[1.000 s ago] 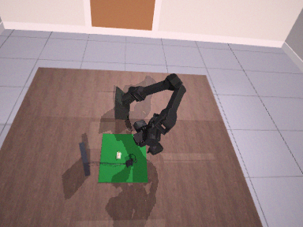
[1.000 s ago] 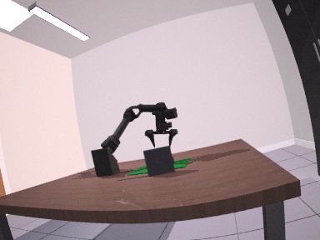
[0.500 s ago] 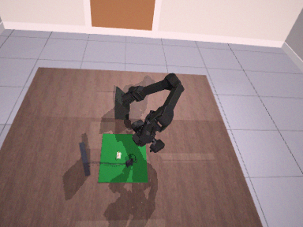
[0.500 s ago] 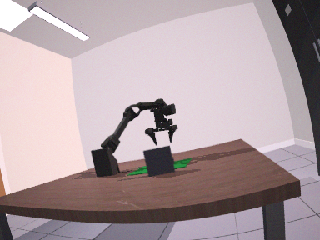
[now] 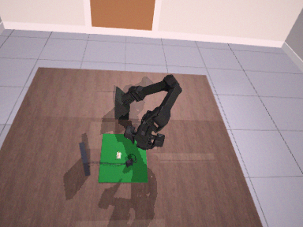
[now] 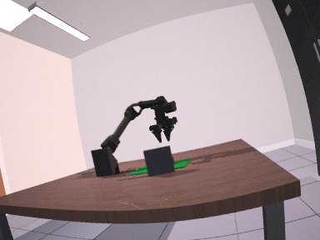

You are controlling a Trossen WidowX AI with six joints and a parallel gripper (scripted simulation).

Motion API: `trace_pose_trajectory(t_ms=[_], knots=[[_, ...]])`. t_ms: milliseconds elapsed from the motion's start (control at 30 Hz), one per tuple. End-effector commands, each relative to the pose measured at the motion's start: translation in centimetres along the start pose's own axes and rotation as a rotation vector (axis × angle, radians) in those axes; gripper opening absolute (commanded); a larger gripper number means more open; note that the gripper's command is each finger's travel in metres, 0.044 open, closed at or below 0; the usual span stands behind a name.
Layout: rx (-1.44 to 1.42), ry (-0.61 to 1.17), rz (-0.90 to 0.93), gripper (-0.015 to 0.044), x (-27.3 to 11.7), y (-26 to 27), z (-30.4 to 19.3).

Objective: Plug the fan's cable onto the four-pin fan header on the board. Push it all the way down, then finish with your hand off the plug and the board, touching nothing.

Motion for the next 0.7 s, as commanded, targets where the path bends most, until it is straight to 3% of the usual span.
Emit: trace_pose_trajectory(t_ms=[0, 667], knots=[[-0.768, -0.007, 0.011, 0.0440, -1.2, -2.2, 1.9], [-1.648, -0.034, 0.017, 0.0440, -2.5, -4.8, 3.6]])
Point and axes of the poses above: the point midway between the two fingers, 35 mm back from their tips, its own x axis out along the fingers, its own y axis across the jaws, z = x × y, the point moved 4 cm from there along -x, back along the fingers, and after that the axes turned 6 degrees about -x, right-handed, at the moved point
